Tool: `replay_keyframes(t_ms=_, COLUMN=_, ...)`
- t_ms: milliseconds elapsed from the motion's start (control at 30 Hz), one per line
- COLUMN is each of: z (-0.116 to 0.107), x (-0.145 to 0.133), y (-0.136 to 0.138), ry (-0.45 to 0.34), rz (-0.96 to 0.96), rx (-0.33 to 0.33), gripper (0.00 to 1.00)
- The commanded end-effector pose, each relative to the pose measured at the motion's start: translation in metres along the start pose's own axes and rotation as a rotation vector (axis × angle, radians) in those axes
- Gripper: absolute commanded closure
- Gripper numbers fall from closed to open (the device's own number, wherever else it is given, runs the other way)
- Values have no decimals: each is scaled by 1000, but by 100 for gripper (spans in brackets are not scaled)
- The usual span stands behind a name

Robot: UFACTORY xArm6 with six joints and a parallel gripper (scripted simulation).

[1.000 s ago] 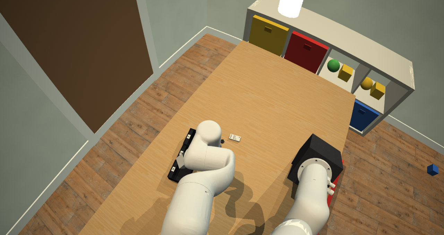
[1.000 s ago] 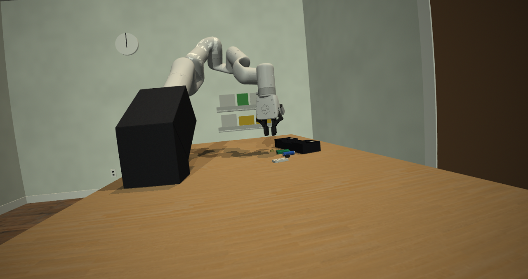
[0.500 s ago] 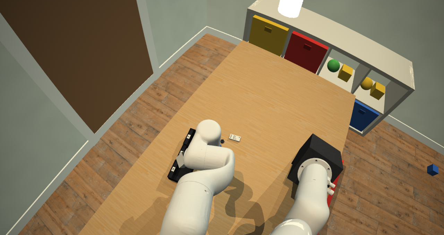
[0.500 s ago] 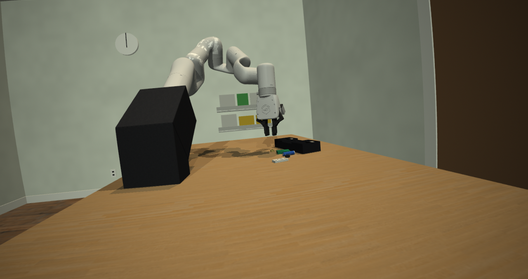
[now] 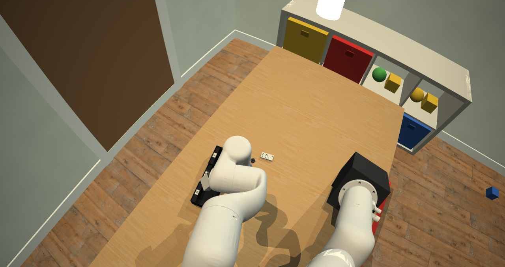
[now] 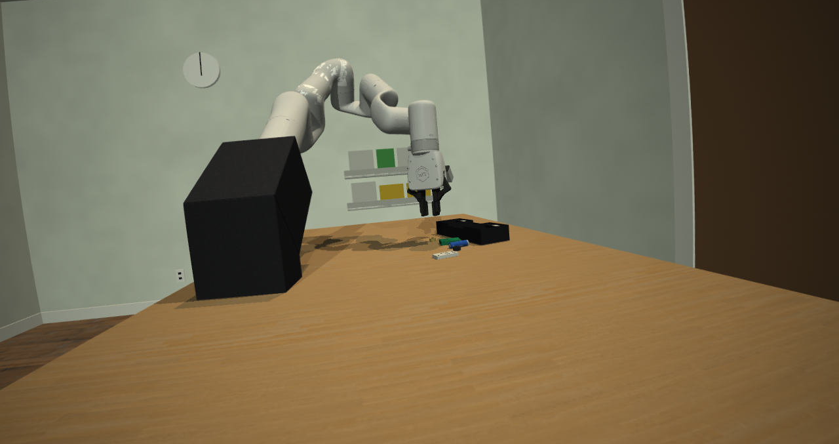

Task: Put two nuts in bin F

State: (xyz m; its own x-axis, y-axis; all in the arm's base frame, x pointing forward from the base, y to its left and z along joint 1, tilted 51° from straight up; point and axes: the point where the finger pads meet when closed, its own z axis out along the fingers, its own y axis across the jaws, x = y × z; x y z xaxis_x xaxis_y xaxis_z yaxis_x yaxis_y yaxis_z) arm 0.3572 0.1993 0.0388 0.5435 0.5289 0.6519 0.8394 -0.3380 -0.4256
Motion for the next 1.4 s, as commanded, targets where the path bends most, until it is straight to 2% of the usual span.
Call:
replay_keyframes(t_ms=0, z=-1, x=1, y=1, ry=1, rz=-1, rx=-2, gripper=70)
replay_keyframes(t_ms=133, z=-1, x=1, y=1, ry=1, rz=-1, rx=-2, gripper=70)
replay_keyframes(t_ms=567, z=51, x=1, y=1, ry=1, rz=0, rx=-2, gripper=70)
replay_keyframes(t_ms=1133, z=68, x=1, y=1, ry=1, rz=0, rx=-2, gripper=70)
replay_keyframes(t_ms=1367, z=68, x=1, y=1, ry=1, rz=0, rx=-2, gripper=70)
